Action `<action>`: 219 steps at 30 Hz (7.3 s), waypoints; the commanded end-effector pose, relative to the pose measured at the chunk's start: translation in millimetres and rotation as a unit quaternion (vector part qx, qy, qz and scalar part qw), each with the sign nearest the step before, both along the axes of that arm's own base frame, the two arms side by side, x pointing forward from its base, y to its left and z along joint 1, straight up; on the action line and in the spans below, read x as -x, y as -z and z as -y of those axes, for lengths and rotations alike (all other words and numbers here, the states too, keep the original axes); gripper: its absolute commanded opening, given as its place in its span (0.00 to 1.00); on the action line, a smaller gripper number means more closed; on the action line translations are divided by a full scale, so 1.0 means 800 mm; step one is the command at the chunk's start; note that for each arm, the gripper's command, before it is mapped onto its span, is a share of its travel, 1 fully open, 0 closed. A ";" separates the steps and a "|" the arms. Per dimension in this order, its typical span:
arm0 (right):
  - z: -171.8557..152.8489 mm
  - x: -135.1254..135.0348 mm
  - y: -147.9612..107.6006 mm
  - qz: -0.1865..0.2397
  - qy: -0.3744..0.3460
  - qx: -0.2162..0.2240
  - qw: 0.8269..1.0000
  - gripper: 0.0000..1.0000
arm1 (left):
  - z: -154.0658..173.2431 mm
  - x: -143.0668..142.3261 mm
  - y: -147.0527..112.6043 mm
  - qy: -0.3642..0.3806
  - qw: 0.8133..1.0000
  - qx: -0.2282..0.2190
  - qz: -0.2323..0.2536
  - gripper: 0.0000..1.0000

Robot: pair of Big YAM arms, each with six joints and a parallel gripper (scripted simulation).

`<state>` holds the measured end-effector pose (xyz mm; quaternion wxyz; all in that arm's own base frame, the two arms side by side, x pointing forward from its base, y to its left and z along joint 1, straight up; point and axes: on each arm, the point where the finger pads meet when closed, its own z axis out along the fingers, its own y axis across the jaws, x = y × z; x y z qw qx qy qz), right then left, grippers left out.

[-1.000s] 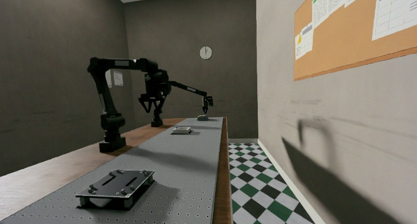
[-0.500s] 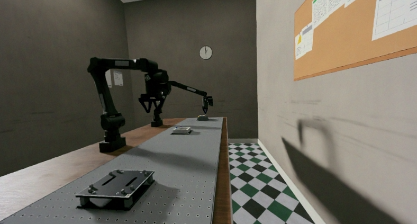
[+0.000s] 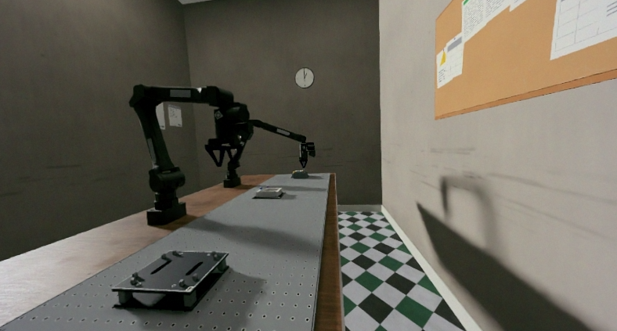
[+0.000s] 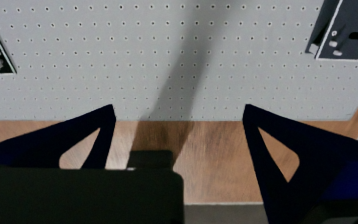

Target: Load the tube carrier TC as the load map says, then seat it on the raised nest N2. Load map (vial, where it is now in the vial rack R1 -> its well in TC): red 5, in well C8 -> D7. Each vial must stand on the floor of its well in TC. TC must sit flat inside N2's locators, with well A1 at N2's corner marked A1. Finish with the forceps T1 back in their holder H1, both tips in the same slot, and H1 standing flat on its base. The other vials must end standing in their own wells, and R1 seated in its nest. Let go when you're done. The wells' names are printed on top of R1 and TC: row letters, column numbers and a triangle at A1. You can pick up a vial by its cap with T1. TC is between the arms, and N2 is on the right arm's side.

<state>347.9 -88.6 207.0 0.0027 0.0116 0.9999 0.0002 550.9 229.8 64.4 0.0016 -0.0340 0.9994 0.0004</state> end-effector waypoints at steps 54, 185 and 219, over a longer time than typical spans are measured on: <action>0.003 -0.011 -0.014 0.015 0.001 0.005 1.000 1.00 | -0.001 -0.021 -0.040 0.005 1.000 -0.010 0.022 0.07; 0.003 -0.011 -0.014 0.015 0.001 0.005 1.000 1.00 | -0.068 0.085 -0.105 -0.286 0.958 0.000 0.005 0.07; 0.003 -0.011 -0.014 0.015 0.001 0.005 1.000 1.00 | -0.098 0.136 -0.098 -0.386 0.922 0.008 -0.011 0.07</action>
